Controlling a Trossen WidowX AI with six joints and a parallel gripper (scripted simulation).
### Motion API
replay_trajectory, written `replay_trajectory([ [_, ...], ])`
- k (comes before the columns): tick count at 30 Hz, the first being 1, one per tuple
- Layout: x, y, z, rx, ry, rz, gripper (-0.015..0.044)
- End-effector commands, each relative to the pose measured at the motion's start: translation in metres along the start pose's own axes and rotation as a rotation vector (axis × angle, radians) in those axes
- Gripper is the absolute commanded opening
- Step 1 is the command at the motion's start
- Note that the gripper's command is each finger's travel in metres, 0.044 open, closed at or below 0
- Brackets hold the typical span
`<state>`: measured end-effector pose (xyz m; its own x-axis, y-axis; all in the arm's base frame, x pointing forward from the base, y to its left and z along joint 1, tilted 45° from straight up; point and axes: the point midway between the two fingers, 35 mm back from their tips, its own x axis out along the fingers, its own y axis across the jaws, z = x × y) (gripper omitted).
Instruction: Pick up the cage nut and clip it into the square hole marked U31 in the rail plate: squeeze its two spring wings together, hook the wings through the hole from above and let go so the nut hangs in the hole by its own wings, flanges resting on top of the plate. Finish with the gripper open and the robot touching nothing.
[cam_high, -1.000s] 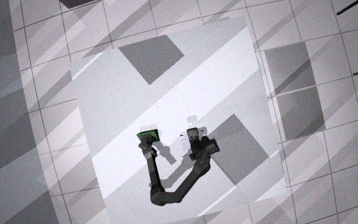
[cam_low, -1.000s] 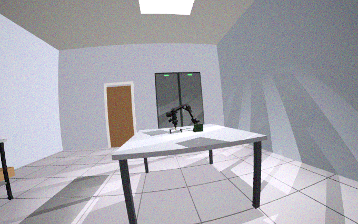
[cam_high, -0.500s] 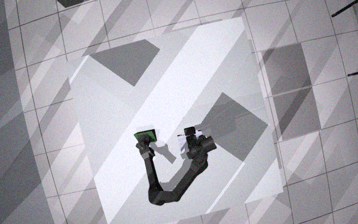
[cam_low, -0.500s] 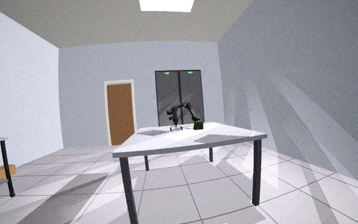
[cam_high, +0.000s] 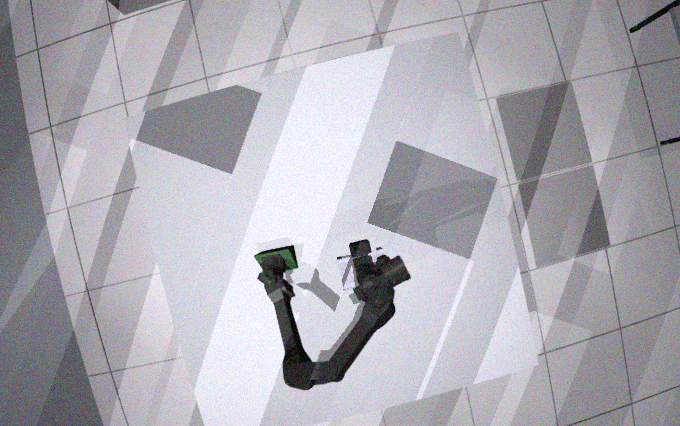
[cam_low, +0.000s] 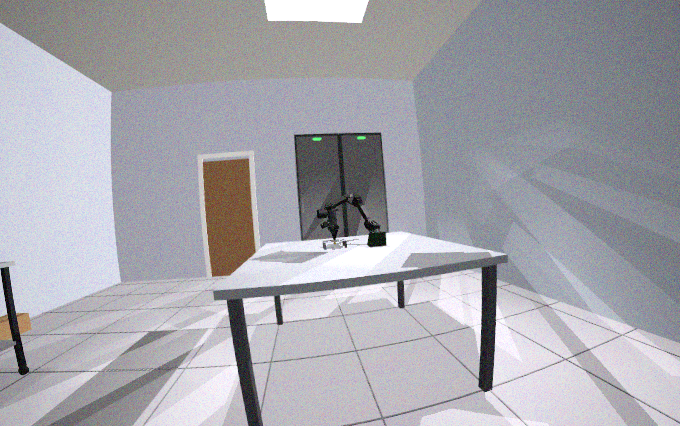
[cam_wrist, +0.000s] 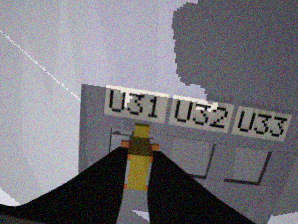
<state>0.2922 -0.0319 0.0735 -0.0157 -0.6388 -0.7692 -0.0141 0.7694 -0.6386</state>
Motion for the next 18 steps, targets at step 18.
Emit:
replay_trajectory([
  [18,0.0003,-0.0005,0.0003,0.002,-0.001,0.007,0.0023],
])
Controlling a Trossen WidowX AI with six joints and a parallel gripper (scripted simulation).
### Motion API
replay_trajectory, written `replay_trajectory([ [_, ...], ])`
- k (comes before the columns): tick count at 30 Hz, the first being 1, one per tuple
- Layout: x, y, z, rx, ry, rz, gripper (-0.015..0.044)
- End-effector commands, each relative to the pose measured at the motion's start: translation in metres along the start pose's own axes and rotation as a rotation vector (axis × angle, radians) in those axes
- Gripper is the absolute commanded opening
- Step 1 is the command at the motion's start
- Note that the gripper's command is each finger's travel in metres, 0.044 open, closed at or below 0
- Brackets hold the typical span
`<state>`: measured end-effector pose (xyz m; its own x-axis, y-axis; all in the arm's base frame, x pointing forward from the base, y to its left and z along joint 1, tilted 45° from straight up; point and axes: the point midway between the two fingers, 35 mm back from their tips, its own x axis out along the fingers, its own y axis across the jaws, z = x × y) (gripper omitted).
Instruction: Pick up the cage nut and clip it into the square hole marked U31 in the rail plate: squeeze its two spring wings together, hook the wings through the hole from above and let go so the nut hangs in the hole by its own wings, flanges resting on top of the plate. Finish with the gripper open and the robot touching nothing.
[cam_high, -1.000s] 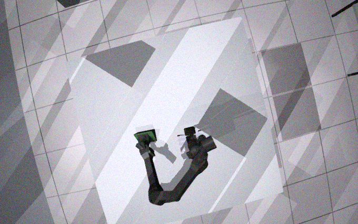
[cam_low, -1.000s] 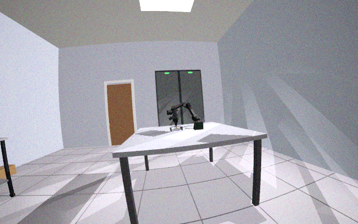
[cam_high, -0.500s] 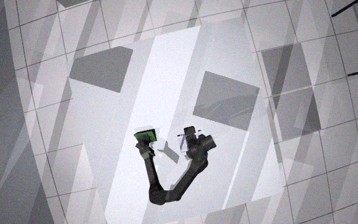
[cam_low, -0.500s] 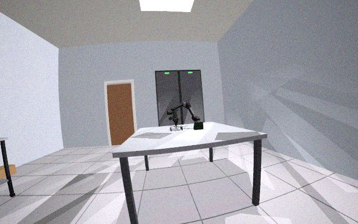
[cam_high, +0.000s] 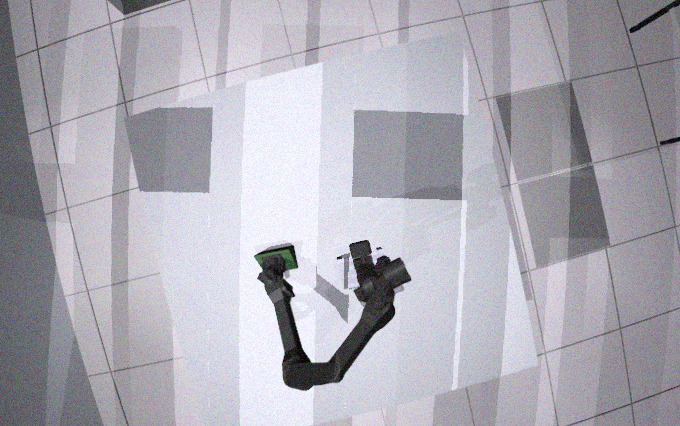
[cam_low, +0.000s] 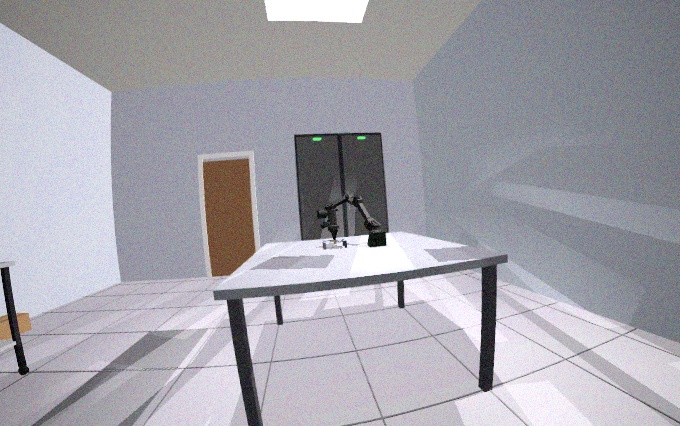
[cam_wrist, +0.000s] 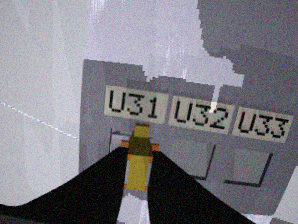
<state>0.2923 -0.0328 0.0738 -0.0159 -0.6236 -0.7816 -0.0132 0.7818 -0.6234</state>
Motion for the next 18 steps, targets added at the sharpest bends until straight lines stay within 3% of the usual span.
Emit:
replay_trajectory([
  [1,0.0,0.0006,0.0002,0.001,-0.001,-0.017,0.0023],
  [18,0.0005,0.0025,0.0003,0.002,-0.001,-0.066,0.0023],
])
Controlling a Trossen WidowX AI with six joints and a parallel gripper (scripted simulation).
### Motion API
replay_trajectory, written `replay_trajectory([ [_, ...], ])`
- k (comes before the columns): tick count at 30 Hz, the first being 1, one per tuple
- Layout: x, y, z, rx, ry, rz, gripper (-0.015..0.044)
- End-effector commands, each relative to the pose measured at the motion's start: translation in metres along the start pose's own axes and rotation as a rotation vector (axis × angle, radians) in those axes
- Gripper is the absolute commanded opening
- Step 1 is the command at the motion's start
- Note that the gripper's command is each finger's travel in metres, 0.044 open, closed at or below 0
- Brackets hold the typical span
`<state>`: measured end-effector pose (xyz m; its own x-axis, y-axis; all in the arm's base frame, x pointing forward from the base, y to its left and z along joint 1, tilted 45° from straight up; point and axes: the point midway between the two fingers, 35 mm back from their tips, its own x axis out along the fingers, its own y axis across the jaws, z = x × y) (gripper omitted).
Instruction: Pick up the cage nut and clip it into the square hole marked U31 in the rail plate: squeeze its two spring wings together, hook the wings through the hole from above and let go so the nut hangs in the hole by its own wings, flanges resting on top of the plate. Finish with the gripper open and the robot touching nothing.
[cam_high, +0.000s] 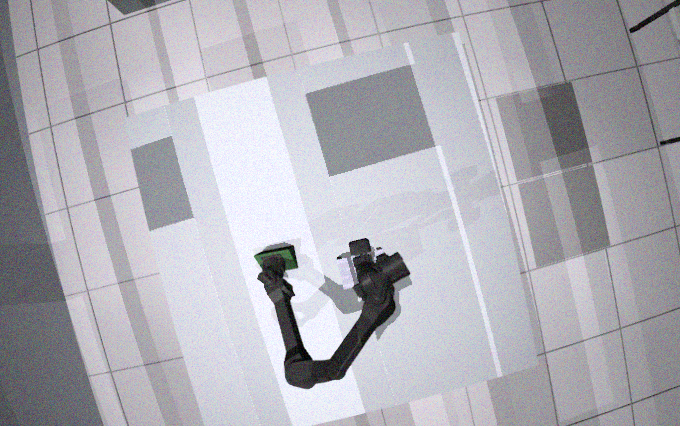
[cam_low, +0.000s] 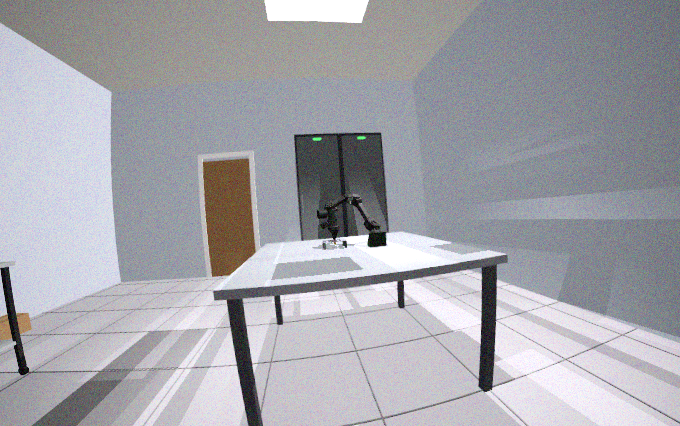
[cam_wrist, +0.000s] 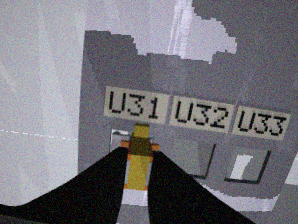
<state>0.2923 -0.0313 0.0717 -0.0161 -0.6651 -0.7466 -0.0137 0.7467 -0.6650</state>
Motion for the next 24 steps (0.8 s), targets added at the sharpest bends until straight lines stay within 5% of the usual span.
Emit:
replay_trajectory([
  [1,-0.0003,0.0001,0.0003,0.001,-0.002,-0.014,0.0023],
  [24,-0.0003,0.003,0.0004,0.002,-0.002,-0.06,0.0023],
])
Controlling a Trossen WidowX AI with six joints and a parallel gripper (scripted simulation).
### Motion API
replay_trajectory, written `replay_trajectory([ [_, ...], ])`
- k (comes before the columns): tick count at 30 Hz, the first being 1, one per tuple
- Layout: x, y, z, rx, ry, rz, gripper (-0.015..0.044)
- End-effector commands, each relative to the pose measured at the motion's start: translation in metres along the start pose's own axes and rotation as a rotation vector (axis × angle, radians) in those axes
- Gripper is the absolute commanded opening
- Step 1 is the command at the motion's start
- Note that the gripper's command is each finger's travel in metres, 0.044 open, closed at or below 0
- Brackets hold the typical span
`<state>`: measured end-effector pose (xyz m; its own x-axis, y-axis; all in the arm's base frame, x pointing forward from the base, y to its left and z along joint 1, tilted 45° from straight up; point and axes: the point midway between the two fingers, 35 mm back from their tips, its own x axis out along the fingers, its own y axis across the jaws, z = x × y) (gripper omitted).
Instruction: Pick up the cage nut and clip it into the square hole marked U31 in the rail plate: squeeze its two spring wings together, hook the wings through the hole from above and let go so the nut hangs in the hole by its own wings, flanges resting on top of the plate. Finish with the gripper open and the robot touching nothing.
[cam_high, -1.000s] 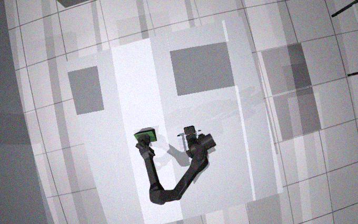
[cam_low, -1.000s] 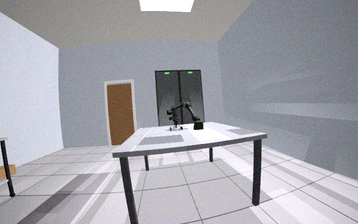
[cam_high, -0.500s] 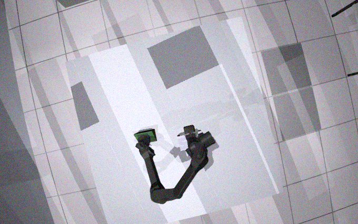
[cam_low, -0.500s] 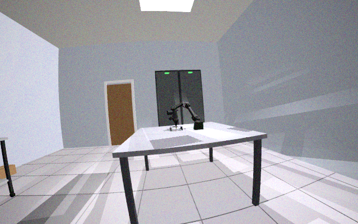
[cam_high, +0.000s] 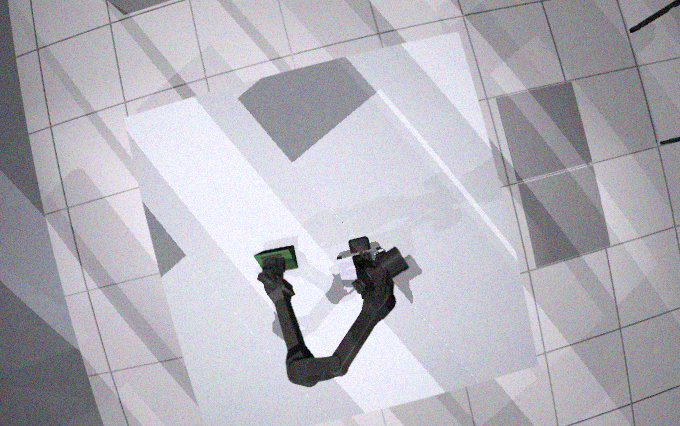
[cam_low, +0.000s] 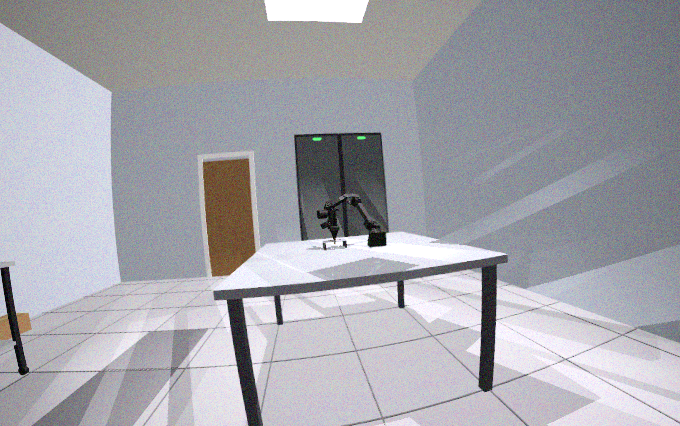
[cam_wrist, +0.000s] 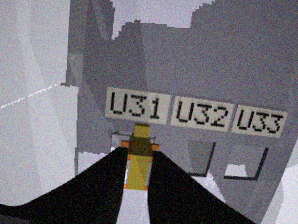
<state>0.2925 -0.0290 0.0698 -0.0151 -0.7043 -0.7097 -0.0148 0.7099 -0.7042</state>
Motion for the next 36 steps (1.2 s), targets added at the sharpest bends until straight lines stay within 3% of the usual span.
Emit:
replay_trajectory([
  [1,-0.0002,0.0003,0.0002,0.002,-0.001,-0.006,0.0023],
  [24,0.0005,0.0031,0.0002,0.002,-0.001,-0.007,0.0023],
  [36,0.0004,0.0033,-0.0001,-0.001,0.001,-0.003,0.0338],
])
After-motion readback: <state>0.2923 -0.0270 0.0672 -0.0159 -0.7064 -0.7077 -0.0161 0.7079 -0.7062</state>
